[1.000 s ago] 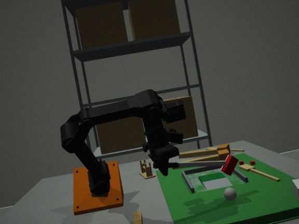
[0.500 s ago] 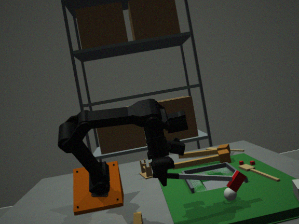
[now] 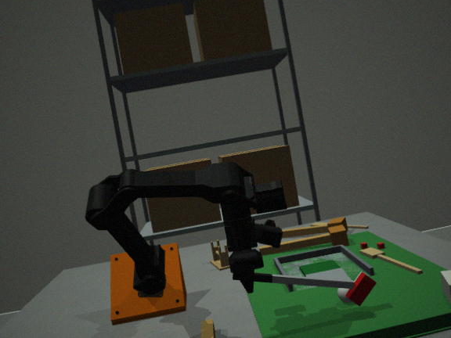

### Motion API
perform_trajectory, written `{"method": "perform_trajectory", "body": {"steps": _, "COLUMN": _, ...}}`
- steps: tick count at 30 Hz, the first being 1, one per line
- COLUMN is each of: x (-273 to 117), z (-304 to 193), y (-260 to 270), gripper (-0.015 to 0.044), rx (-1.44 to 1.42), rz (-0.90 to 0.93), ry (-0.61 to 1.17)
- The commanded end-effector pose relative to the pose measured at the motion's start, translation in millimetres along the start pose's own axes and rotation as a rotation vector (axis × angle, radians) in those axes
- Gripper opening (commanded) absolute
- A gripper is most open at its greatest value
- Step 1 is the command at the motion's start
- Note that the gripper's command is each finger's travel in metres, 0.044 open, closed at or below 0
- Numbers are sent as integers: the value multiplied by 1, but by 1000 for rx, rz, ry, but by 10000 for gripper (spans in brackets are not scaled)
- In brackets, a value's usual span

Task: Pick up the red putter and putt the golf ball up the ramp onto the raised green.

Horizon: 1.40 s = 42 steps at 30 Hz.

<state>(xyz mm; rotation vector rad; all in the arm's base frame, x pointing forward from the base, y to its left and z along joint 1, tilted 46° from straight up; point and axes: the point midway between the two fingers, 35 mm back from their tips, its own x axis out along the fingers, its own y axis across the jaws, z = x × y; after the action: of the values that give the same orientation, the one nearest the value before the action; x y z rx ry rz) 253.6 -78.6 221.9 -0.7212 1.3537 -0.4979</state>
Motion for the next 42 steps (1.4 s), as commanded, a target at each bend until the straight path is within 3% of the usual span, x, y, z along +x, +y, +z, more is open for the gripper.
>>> {"method": "perform_trajectory", "body": {"steps": 1, "x": 5, "z": 0, "y": 0, "gripper": 0, "rx": -2, "rz": 1, "ry": -5}}
{"method": "perform_trajectory", "body": {"steps": 34, "x": 16, "z": -1, "y": -28, "gripper": 0, "rx": 2, "rz": -6, "ry": 2}}
{"method": "perform_trajectory", "body": {"steps": 42, "x": 17, "z": 7, "y": 65, "gripper": 0, "rx": -2, "rz": 19, "ry": 0}}
